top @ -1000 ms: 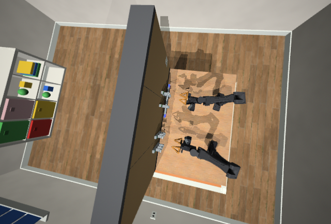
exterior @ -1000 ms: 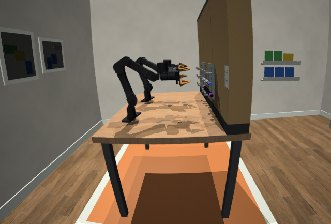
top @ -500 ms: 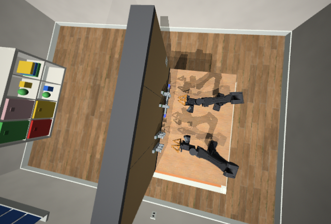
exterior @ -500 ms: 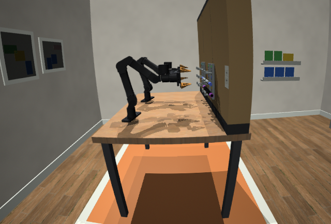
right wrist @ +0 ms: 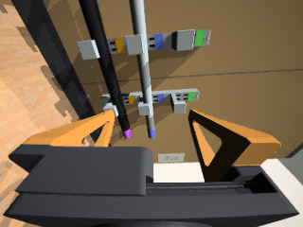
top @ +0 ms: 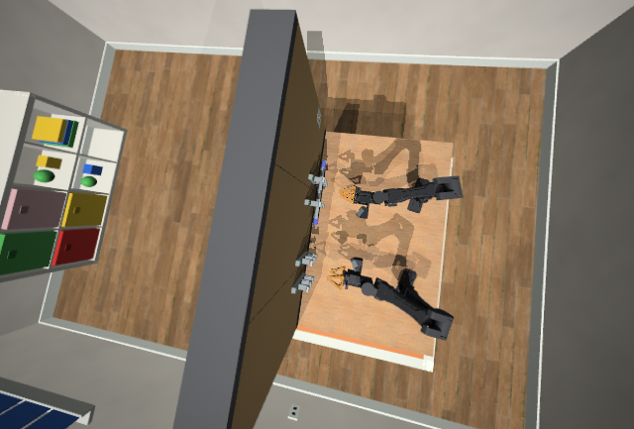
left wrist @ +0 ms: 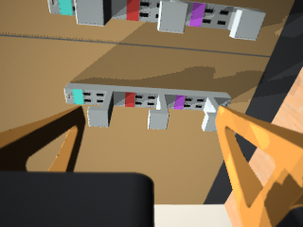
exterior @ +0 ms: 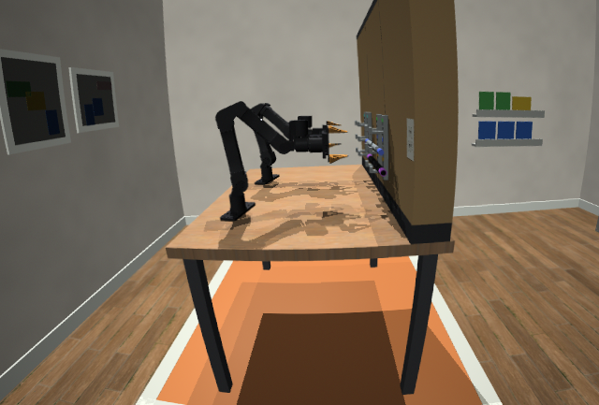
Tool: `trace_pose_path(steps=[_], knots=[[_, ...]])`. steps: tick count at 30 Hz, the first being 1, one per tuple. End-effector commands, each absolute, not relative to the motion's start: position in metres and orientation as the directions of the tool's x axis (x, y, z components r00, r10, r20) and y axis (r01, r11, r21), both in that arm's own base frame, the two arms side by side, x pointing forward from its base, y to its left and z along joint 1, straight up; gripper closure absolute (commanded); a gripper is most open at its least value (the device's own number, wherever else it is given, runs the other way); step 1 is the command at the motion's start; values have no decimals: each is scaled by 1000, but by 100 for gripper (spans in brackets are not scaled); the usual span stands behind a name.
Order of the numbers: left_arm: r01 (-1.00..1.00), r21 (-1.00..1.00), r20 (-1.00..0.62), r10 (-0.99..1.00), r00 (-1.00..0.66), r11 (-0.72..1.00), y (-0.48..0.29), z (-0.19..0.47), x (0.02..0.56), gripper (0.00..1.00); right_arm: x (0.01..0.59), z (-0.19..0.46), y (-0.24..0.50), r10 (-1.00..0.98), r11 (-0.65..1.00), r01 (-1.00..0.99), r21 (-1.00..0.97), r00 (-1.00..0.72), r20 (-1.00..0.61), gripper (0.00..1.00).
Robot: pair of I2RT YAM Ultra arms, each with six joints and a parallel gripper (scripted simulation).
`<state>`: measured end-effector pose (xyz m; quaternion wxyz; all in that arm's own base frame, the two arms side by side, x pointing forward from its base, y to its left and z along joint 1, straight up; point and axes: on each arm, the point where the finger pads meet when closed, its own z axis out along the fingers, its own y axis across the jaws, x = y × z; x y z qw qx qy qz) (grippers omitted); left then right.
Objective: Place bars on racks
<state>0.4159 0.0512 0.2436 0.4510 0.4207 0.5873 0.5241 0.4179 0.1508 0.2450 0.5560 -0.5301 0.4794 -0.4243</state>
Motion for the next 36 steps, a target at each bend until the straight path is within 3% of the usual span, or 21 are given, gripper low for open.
trace_pose_path(steps=[1,36], knots=[[-4,999,-35,966,-256,35,58,245,417,0,418,245,158,-981,35,-4,-999,188,-35,0],[0,1000,0,965,-261,0,59,241,417,0,439,220,124,-981,0,0,-1000,192,0,0]])
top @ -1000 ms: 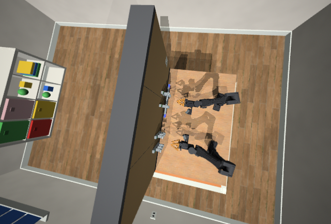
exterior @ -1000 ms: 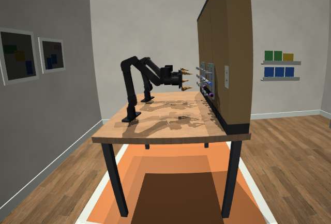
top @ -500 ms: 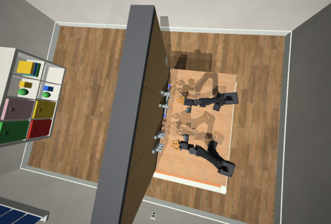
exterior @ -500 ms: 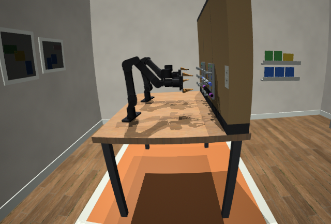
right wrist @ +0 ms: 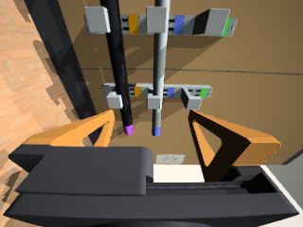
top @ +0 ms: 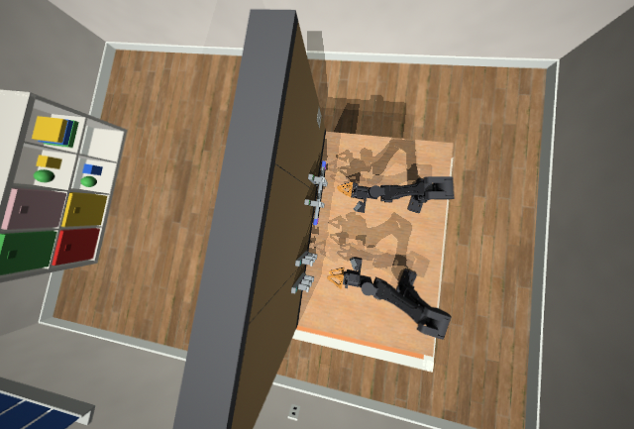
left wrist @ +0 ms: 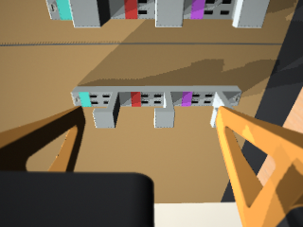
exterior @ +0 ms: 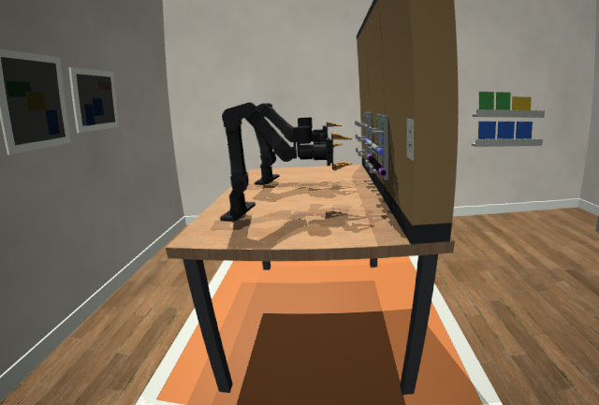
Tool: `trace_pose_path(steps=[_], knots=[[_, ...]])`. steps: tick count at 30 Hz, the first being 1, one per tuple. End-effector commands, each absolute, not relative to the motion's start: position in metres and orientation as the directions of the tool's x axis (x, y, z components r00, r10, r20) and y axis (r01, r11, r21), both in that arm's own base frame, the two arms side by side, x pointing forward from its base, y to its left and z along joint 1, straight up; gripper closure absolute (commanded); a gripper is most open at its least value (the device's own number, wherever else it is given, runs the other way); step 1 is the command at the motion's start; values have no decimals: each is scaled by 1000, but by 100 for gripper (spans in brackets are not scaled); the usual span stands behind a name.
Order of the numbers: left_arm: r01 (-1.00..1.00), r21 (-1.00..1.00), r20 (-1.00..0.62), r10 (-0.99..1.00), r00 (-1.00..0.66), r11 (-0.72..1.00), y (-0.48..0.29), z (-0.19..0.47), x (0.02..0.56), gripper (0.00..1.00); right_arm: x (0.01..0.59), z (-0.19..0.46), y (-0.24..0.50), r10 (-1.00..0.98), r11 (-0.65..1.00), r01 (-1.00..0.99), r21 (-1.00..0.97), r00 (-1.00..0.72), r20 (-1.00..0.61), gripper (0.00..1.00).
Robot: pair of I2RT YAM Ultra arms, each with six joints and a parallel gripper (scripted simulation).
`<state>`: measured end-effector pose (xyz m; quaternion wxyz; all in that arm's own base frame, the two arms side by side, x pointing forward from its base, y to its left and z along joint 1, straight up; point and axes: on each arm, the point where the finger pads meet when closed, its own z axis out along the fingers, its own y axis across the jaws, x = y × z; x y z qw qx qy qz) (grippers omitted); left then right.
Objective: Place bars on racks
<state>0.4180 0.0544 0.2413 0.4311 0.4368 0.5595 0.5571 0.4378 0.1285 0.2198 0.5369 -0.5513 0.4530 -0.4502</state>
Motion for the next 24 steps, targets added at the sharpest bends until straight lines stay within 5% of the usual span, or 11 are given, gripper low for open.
trace_pose_path(steps=[1,24], knots=[[0,1000,0,965,-261,0,59,241,417,0,440,220,123,-981,0,0,-1000,192,0,0],[0,1000,0,965,-261,0,59,241,417,0,454,200,98,-981,0,0,-1000,192,0,0]])
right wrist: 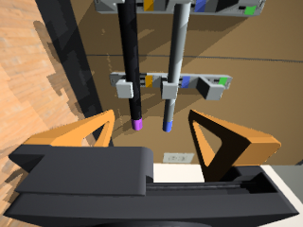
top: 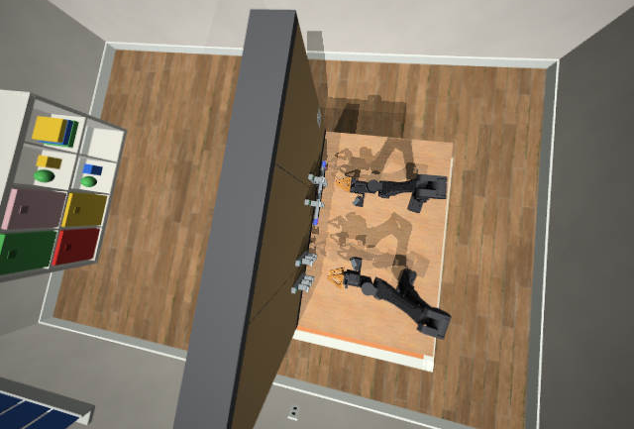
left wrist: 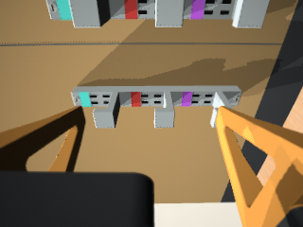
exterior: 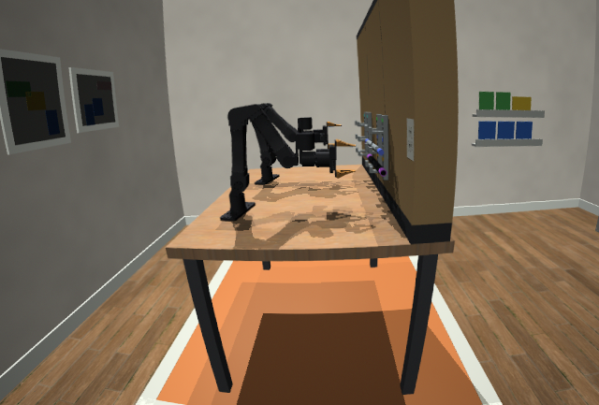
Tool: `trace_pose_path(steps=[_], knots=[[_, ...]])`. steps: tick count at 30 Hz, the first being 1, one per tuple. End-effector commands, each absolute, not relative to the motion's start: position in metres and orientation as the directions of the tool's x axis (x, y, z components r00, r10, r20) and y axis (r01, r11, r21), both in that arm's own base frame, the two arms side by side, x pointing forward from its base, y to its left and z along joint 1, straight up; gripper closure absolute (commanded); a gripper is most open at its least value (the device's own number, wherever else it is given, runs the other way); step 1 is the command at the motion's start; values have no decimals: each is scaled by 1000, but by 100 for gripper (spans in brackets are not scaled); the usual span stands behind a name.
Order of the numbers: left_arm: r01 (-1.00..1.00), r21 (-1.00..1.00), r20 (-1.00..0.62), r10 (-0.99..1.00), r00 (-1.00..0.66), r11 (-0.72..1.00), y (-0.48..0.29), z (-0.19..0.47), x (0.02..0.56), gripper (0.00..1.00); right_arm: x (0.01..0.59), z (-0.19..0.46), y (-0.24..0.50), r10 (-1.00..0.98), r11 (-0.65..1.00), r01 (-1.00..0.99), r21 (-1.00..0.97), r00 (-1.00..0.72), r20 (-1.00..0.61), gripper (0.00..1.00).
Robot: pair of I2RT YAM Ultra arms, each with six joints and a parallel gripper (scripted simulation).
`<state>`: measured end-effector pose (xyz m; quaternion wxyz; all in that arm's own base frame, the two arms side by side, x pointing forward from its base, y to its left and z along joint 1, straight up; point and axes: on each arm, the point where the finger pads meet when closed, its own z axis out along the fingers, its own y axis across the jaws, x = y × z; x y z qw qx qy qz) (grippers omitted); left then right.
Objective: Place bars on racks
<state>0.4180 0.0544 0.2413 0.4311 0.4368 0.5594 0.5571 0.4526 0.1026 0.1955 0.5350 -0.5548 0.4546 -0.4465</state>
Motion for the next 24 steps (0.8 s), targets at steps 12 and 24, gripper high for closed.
trace_pose_path(steps=[12,24], knots=[[0,1000,0,965,-261,0,59,241,417,0,463,192,82,-981,0,0,-1000,192,0,0],[0,1000,0,965,-261,0,59,241,417,0,470,184,69,-981,0,0,-1000,192,0,0]])
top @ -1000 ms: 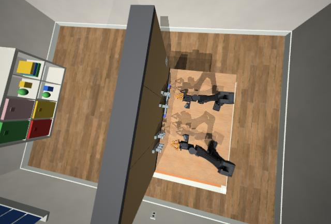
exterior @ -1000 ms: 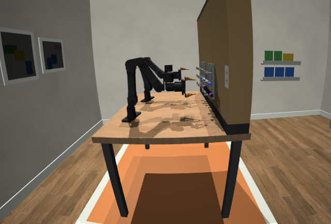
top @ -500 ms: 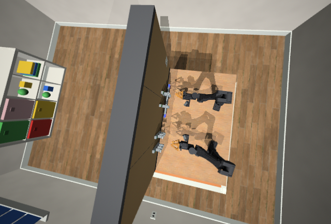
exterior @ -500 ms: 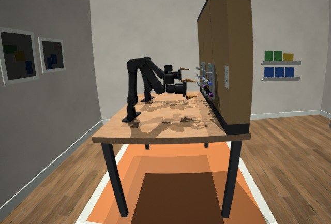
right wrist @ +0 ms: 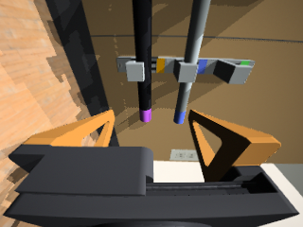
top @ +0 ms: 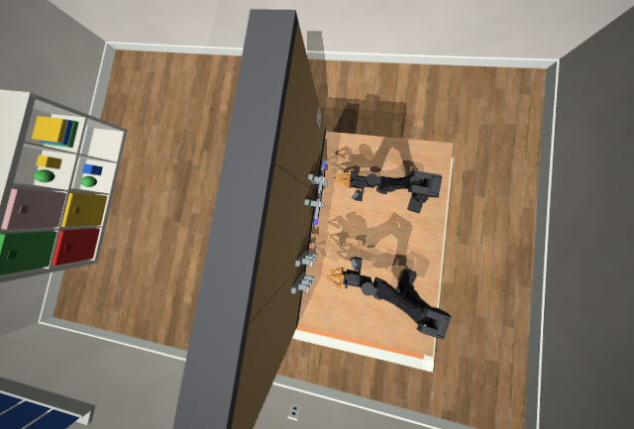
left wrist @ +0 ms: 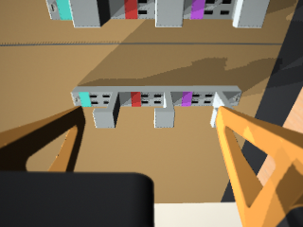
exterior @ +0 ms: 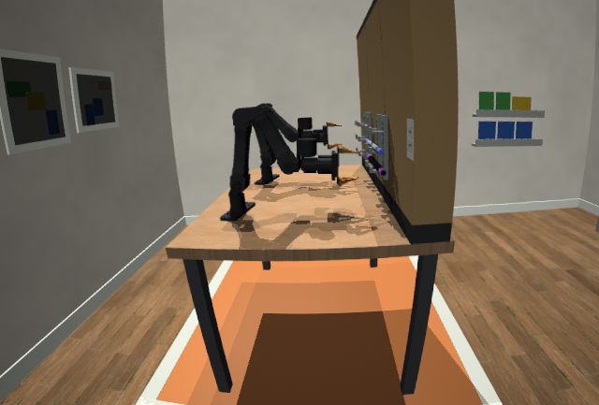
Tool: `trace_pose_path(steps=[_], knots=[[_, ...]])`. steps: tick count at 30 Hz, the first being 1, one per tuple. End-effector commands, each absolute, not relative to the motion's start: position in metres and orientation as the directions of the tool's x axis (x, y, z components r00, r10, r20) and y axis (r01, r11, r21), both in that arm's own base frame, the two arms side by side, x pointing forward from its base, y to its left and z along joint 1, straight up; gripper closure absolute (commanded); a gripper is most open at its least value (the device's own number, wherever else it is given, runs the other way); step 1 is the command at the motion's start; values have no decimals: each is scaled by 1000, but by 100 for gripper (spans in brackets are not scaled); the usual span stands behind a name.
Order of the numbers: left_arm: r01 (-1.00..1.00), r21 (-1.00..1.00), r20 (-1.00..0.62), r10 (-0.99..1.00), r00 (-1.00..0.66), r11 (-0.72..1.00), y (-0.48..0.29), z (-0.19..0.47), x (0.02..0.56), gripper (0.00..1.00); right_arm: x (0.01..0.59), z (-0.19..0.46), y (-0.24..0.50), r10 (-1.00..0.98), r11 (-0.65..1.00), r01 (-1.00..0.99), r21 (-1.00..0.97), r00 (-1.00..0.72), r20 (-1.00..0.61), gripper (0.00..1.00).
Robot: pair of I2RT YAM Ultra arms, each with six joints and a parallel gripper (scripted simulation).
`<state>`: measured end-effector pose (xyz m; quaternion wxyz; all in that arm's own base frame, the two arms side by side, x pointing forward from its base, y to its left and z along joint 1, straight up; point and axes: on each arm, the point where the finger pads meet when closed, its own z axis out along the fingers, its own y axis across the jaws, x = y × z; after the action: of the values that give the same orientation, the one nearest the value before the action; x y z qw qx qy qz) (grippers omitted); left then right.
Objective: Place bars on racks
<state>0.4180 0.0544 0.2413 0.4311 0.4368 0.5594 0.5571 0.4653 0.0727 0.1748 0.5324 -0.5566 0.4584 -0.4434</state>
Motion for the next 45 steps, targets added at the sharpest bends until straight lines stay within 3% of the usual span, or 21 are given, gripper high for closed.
trace_pose_path(steps=[1,45], knots=[[0,1000,0,965,-261,0,59,241,417,0,471,184,67,-981,0,0,-1000,192,0,0],[0,1000,0,965,-261,0,59,241,417,0,494,175,39,-981,0,0,-1000,192,0,0]])
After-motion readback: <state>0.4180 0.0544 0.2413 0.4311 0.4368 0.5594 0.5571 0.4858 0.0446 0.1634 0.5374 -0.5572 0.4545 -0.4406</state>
